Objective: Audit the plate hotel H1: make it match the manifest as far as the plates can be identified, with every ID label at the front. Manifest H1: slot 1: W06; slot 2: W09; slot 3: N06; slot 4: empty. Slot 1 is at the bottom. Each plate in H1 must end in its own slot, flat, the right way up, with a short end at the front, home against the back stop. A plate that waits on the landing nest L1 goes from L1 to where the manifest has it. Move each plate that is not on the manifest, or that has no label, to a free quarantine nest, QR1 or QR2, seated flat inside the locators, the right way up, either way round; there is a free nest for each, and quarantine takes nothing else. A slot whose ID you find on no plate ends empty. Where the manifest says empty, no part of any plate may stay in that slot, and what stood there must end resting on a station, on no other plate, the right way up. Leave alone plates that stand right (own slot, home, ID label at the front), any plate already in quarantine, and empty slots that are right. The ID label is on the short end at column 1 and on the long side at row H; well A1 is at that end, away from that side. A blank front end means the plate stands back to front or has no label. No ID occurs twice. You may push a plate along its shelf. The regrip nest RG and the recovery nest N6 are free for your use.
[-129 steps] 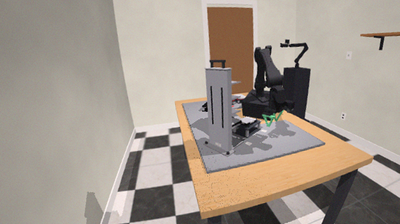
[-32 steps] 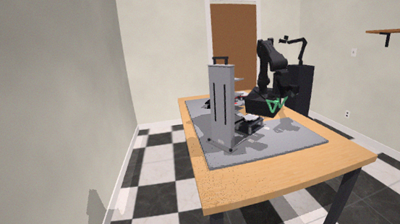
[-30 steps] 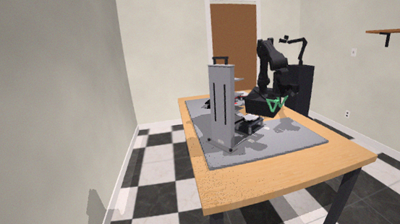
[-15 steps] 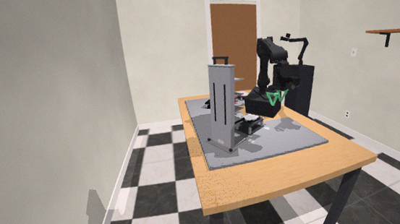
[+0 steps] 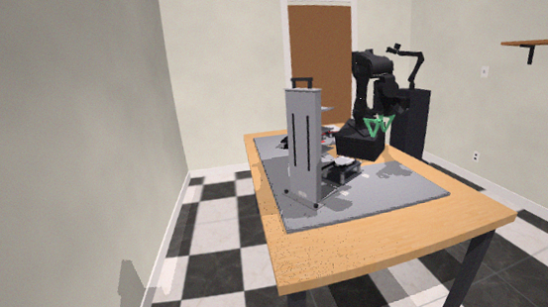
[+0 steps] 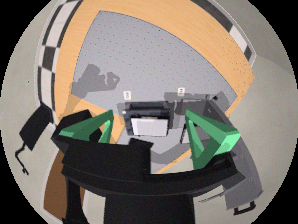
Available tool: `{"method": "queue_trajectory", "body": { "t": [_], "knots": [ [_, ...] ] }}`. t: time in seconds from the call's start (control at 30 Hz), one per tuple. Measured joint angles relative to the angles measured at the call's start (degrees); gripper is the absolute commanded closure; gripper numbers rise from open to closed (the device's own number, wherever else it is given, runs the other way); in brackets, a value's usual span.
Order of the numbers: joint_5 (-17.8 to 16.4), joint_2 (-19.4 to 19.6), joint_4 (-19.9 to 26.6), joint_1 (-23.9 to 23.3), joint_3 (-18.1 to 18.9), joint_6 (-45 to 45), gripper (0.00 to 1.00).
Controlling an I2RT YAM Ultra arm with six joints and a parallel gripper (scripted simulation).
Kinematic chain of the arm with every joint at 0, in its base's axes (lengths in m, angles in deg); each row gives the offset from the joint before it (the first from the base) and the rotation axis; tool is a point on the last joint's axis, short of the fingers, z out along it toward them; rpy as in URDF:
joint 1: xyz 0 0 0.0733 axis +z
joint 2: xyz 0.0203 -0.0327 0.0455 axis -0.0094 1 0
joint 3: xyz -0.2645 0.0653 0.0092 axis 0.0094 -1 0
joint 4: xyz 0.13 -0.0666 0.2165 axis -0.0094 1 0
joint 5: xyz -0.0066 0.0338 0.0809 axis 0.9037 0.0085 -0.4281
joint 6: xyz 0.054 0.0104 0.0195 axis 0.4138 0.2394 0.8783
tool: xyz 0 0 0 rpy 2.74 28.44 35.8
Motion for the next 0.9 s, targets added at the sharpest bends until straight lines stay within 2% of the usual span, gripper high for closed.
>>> {"method": "queue_trajectory", "body": {
  "t": [0.4, 0.9],
  "knots": [
    [-0.5, -6.5, -1.6, -5.3, -9.1, 9.4, 0.0],
    [-1.9, -12.4, -3.9, -11.5, -16.6, 20.8, 0.0]
  ]
}}
